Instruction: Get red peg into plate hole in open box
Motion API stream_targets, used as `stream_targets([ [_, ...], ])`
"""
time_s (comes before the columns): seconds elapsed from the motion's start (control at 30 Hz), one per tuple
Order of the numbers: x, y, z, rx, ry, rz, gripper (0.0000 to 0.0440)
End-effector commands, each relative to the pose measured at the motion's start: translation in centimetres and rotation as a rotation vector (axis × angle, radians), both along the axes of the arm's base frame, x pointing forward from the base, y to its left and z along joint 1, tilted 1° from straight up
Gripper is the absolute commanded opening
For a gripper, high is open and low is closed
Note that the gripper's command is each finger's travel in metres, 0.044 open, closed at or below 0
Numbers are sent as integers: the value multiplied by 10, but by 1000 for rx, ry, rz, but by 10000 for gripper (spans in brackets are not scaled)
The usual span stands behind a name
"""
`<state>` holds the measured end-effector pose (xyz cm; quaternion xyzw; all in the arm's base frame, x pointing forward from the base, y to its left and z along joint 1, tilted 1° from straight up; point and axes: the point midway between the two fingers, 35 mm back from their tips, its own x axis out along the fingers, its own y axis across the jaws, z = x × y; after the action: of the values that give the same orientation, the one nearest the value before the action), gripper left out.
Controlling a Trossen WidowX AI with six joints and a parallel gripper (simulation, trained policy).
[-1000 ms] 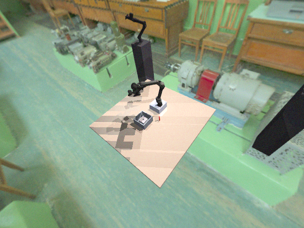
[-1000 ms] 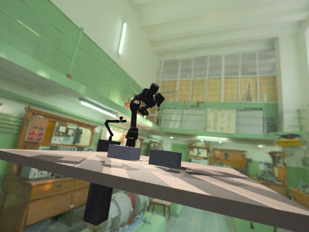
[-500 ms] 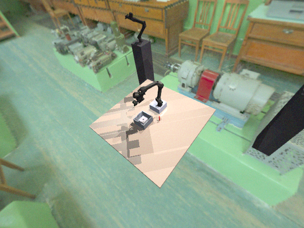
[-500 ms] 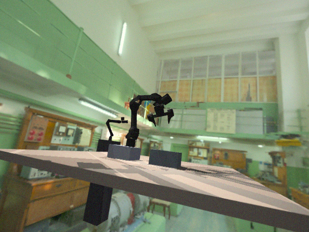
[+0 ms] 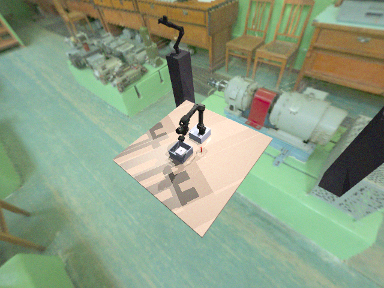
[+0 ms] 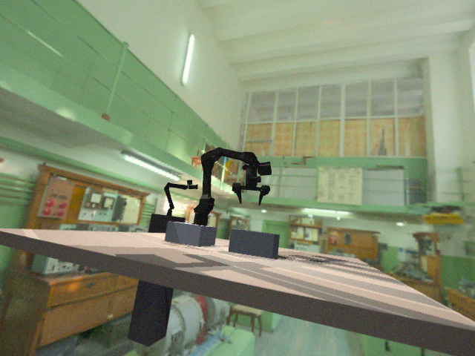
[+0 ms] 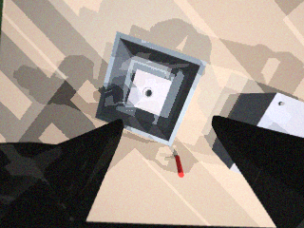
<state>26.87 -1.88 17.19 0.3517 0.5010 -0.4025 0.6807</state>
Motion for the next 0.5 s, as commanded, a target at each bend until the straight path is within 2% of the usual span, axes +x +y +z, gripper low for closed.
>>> stream_targets([
  [0.0,-9,17,-8,12,58,33,440],
  [0.47,-59,89,-40,20,299,171,440],
])
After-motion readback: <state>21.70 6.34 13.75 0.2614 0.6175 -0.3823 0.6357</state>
